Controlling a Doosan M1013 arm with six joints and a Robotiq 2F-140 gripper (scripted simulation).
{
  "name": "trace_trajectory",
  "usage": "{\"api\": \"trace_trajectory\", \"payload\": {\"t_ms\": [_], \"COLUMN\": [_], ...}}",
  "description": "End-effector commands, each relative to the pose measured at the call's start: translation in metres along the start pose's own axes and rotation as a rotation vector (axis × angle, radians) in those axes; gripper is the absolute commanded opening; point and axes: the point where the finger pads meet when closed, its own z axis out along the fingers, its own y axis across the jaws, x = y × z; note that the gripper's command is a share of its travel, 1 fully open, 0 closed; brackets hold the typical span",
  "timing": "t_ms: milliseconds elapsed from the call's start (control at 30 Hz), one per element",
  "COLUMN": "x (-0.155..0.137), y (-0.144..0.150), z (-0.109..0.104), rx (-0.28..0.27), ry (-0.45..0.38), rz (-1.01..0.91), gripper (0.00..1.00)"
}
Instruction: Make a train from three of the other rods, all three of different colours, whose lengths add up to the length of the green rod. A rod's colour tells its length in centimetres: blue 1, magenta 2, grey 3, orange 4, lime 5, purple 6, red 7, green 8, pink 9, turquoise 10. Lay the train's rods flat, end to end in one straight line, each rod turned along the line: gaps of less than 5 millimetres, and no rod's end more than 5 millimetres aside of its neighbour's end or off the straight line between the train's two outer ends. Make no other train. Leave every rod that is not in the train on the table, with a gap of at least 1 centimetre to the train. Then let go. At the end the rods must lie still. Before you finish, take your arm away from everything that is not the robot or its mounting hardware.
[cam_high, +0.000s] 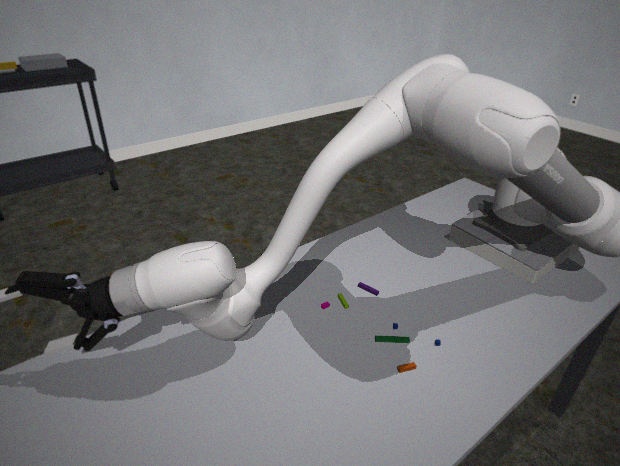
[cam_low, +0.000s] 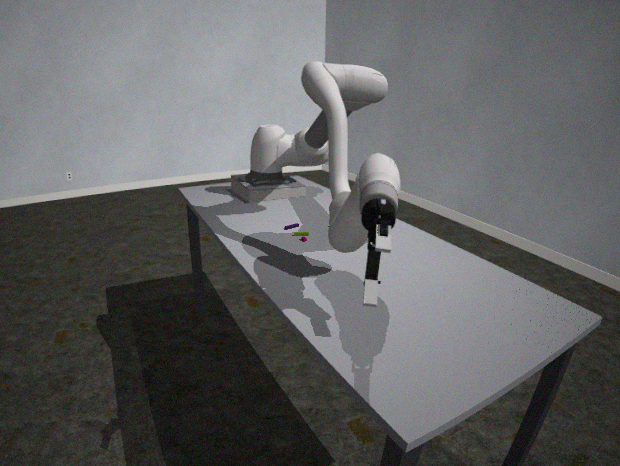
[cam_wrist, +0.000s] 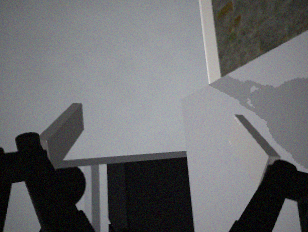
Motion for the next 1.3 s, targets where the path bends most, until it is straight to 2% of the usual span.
{"api": "trace_trajectory", "payload": {"t_ms": [0, 633, 767, 1033, 1100, 1133, 1267], "x": [0.0, 0.004, 0.037, 0.084, 0.084, 0.1, 0.12], "y": [0.0, 0.001, 0.015, 0.042, 0.042, 0.053, 0.068], "z": [0.0, -0.002, -0.022, -0.058, -0.058, -0.074, -0.094], "rx": [0.0, -0.006, -0.067, -0.153, -0.153, -0.184, -0.22], "ry": [0.0, 0.005, 0.057, 0.147, 0.147, 0.185, 0.233], "rz": [0.0, 0.018, 0.178, 0.419, 0.419, 0.507, 0.614], "gripper": [1.0, 1.0, 1.0, 1.0, 1.0, 1.0, 1.0]}}
